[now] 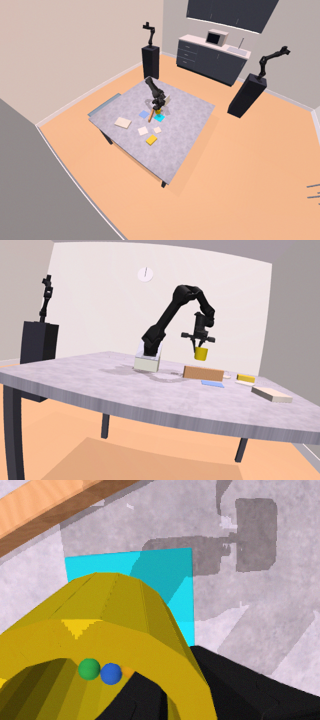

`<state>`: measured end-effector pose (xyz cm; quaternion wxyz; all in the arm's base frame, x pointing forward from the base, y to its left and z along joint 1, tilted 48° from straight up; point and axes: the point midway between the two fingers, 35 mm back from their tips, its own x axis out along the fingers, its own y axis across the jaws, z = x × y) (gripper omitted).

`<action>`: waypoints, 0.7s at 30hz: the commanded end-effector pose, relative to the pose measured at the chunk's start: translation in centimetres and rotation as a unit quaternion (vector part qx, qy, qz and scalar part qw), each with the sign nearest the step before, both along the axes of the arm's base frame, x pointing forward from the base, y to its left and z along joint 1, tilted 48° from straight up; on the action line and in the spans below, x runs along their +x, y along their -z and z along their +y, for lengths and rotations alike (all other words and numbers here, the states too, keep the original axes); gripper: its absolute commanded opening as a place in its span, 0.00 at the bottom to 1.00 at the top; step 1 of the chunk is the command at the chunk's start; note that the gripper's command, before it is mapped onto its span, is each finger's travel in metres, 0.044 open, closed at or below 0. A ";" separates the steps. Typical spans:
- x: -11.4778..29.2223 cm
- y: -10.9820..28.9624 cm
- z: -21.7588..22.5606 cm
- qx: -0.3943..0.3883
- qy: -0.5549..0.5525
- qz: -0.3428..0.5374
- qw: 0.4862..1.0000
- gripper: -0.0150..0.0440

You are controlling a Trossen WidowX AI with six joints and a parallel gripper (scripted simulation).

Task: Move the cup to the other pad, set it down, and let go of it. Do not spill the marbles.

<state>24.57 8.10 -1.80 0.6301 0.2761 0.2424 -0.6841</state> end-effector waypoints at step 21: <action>-1.0 2.9 0.1 0.001 0.003 -0.002 1.000 0.25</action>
